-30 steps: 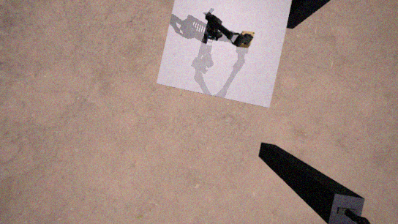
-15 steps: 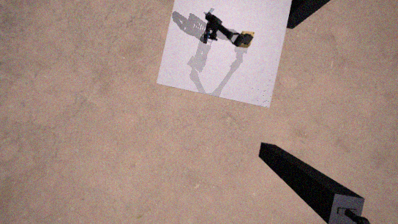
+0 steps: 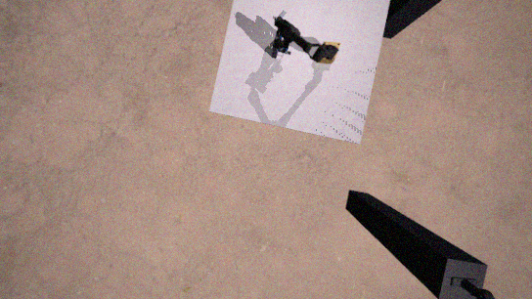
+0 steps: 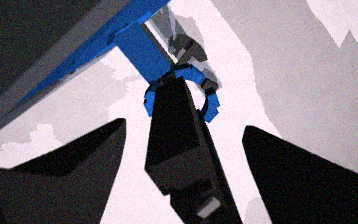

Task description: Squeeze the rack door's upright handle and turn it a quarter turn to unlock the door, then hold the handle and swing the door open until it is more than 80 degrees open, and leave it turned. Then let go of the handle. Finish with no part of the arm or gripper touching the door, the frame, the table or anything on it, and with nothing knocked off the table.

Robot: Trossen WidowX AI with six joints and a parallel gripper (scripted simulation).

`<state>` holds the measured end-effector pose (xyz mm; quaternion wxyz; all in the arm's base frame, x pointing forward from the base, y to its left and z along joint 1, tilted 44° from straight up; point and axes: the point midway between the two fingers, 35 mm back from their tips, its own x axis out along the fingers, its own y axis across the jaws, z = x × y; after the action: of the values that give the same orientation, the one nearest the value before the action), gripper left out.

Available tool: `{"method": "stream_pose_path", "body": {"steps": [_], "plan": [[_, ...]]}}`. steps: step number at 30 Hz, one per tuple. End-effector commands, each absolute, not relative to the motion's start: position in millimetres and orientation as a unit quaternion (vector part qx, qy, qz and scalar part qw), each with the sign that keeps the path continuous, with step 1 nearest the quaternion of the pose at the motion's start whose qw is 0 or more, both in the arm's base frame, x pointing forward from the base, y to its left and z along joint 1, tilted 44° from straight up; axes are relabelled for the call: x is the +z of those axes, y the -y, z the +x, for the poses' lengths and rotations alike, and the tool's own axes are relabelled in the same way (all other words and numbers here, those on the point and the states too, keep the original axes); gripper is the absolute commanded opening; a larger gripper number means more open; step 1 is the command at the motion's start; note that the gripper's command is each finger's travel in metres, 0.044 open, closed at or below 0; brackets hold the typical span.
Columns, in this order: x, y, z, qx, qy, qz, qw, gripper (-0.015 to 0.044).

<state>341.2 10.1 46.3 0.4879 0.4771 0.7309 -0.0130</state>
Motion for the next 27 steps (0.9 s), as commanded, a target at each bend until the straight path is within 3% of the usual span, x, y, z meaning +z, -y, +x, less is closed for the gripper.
{"method": "stream_pose_path", "body": {"steps": [1, 17, 27], "plan": [[46.1, -9.8, 341.6, -0.088, -0.725, 0.524, 0.437, 0.0297], [46.1, -9.8, 341.5, -0.358, -0.637, 0.652, 0.204, 0.0297], [46.1, -9.8, 341.5, -0.369, -0.631, 0.655, 0.193, 0.0284]]}}
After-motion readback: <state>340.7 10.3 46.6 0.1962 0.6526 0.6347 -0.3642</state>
